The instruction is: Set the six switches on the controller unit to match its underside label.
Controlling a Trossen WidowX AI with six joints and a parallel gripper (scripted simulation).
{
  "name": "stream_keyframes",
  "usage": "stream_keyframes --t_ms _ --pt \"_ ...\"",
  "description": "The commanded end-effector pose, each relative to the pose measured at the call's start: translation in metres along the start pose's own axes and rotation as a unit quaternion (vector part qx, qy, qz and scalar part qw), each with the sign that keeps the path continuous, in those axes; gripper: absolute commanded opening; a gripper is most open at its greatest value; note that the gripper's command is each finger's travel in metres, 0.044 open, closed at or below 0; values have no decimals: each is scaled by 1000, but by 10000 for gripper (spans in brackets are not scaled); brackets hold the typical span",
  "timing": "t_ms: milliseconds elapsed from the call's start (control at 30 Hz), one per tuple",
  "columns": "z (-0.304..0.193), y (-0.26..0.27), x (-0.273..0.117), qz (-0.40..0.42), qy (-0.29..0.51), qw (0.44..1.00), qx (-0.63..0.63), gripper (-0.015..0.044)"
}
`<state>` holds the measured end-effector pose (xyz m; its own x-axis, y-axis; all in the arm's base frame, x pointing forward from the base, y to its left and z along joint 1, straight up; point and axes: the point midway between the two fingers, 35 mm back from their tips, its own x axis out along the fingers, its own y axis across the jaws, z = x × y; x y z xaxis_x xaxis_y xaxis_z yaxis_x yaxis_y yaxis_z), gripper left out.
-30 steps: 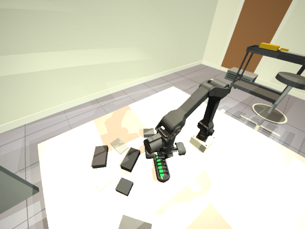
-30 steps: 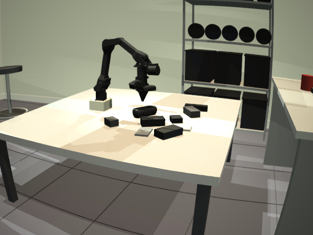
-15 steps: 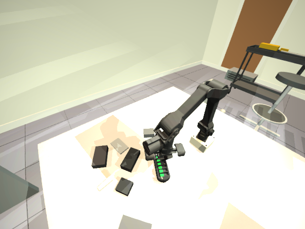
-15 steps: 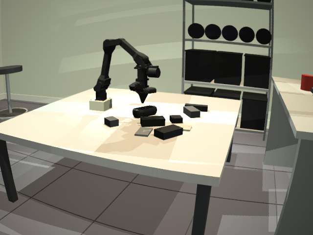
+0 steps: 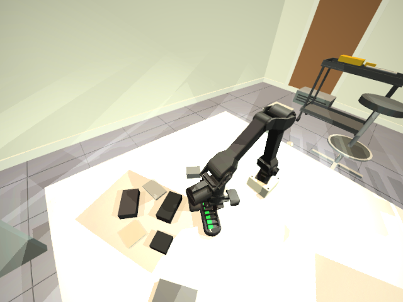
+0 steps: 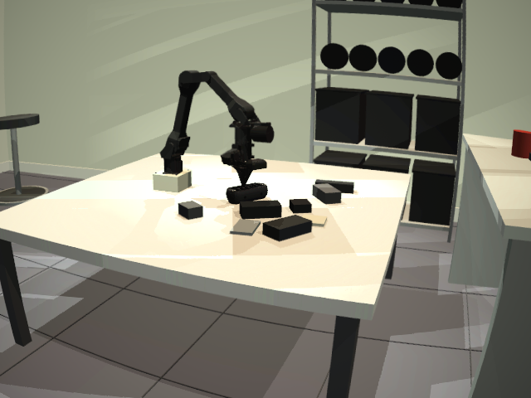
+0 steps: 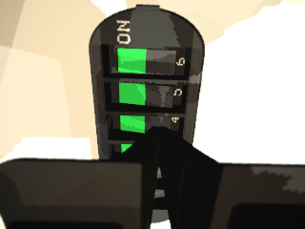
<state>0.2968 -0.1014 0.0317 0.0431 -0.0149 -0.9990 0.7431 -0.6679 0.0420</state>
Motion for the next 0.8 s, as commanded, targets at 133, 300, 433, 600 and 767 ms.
stream_keyframes --t_ms 133,300,433,600,767 --pt "1 -2 13 -6 -3 1000 -2 0" --pt "1 -2 13 -6 -3 1000 -2 0" --pt "1 -2 13 -6 -3 1000 -2 0" --pt "1 -2 13 -6 -3 1000 -2 0" --pt "1 -2 13 -6 -3 1000 -2 0"
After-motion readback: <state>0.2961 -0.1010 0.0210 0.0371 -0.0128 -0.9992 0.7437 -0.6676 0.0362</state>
